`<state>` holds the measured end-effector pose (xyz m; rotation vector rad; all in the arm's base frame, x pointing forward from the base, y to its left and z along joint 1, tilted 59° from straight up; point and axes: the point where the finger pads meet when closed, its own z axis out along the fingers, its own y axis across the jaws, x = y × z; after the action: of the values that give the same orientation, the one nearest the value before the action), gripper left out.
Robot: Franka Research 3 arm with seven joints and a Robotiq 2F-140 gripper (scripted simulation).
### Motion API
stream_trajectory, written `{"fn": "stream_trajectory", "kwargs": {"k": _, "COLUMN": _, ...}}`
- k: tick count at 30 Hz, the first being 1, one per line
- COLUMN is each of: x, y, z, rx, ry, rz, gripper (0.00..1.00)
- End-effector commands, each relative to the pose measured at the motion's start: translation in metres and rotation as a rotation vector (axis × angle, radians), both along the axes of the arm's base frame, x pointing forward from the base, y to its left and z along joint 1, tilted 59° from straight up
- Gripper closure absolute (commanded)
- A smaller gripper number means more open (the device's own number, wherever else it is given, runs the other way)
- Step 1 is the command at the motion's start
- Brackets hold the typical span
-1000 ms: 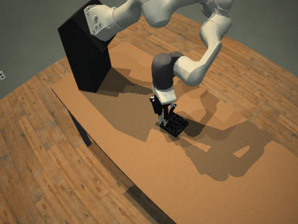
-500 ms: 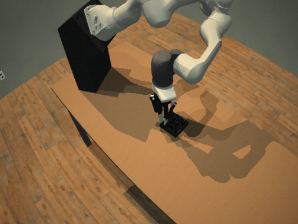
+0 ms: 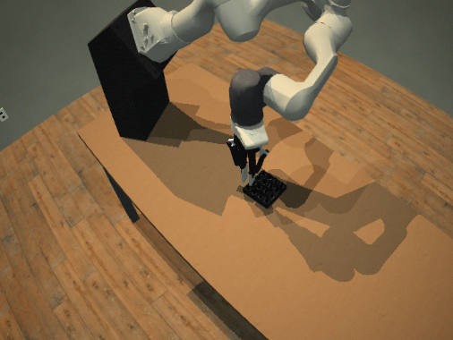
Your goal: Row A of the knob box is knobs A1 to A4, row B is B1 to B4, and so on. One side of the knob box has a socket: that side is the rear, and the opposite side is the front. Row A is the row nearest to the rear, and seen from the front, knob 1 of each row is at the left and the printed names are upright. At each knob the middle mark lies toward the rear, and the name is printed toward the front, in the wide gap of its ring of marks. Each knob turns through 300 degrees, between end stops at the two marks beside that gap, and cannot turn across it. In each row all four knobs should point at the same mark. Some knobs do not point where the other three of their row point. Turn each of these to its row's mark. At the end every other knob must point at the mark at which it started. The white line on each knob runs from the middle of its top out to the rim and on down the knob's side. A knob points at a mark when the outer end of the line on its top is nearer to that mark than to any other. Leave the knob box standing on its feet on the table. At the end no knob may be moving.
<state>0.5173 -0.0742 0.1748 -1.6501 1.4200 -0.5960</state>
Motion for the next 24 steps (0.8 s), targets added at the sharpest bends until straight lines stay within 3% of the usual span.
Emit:
{"fn": "stream_trajectory", "kwargs": {"k": 1, "x": -0.002, "y": 0.002, "z": 0.0, "rx": 0.006, "ry": 0.005, "rz": 0.005, "gripper": 0.88}}
{"fn": "stream_trajectory", "kwargs": {"k": 11, "x": -0.002, "y": 0.003, "z": 0.0, "rx": 0.008, "ry": 0.005, "rz": 0.004, "gripper": 0.88}}
{"fn": "stream_trajectory", "kwargs": {"k": 13, "x": 0.0, "y": 0.005, "z": 0.003, "rx": 0.05, "ry": 0.016, "rz": -0.025, "gripper": 0.88}}
{"fn": "stream_trajectory", "kwargs": {"k": 15, "x": 0.002, "y": 0.009, "z": 0.01, "rx": 0.141, "ry": 0.042, "rz": -0.087, "gripper": 0.88}}
{"fn": "stream_trajectory", "kwargs": {"k": 24, "x": 0.004, "y": 0.014, "z": 0.017, "rx": 0.246, "ry": 0.072, "rz": -0.157, "gripper": 0.88}}
